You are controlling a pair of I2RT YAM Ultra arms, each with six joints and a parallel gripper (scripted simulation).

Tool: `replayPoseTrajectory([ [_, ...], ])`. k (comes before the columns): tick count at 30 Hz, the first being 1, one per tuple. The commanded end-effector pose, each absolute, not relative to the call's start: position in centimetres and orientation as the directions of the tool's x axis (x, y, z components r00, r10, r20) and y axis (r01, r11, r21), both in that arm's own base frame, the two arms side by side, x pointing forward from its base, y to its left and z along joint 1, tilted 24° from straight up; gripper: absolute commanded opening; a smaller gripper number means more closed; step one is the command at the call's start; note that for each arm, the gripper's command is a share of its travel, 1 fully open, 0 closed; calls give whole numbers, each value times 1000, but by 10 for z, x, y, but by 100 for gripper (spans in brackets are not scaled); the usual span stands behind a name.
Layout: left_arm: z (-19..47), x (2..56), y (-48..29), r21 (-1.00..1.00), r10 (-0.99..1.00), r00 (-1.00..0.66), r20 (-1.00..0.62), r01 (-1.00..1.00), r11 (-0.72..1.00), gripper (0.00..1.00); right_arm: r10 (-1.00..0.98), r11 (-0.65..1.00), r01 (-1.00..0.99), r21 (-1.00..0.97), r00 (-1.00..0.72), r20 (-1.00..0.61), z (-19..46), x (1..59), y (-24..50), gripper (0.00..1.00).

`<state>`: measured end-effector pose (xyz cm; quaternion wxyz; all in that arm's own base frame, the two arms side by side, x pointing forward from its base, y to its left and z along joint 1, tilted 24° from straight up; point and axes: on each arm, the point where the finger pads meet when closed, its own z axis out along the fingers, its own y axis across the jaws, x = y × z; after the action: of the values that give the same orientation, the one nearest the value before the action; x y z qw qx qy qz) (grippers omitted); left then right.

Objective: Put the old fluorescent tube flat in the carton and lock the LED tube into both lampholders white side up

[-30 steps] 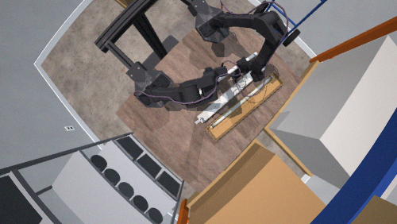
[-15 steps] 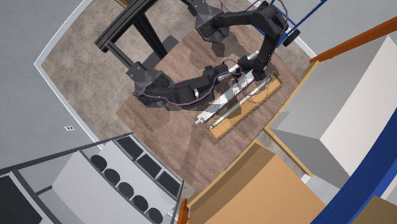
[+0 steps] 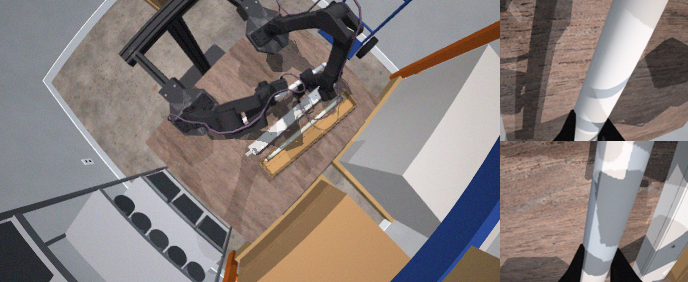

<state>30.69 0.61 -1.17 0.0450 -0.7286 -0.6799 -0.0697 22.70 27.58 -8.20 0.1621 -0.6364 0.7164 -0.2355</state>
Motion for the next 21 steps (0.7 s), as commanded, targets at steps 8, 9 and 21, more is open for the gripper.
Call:
replayPoseTrajectory([
  [8,7,306,-3,39,986,82,148,995,-89,11,-992,100,-824,-557,-123,4,-56,224,301,11],
  [9,9,308,-3,46,986,75,148,996,-83,11,-992,100,-822,-561,-125,6,-54,224,300,11],
  [21,16,299,-3,23,986,74,149,997,-78,11,-992,94,-827,-554,-122,13,-44,218,299,11],
])
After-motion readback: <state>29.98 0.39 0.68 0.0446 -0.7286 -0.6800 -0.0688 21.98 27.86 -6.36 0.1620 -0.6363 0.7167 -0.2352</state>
